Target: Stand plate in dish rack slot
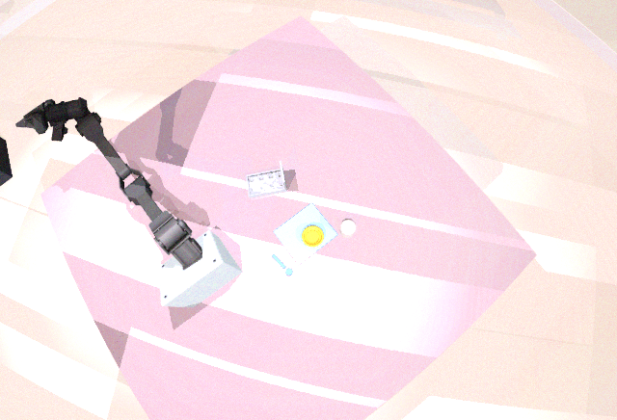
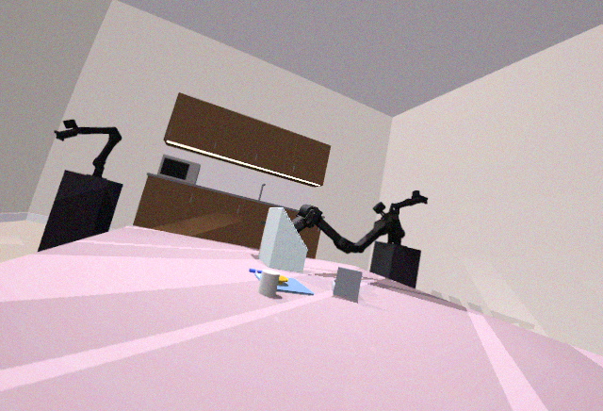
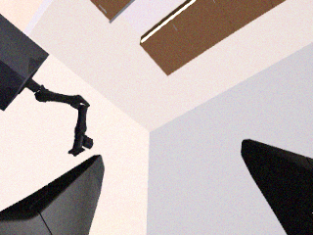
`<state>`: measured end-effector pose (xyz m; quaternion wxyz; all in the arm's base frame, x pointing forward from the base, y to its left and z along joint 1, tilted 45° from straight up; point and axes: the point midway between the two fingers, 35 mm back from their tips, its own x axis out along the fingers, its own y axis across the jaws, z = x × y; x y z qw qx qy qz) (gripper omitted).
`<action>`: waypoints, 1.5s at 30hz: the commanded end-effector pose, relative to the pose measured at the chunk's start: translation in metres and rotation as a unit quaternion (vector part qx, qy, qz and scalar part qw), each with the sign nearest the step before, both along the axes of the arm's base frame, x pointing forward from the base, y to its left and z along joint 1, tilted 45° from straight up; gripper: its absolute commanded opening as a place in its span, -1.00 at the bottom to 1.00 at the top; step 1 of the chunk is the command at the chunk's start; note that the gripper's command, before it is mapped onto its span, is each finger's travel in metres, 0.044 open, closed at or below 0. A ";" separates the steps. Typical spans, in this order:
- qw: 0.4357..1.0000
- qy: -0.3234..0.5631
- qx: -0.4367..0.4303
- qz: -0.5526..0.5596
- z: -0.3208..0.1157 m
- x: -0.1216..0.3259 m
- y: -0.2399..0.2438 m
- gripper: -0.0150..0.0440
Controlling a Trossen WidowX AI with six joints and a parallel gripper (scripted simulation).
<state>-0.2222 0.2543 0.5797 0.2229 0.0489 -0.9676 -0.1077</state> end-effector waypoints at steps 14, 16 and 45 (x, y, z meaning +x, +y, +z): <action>0.986 0.089 0.137 -0.029 0.047 0.027 -0.071 0.86; 0.982 0.099 0.156 -0.033 0.050 0.031 -0.080 0.86; 0.806 0.383 0.451 -0.034 0.100 0.144 -0.329 0.86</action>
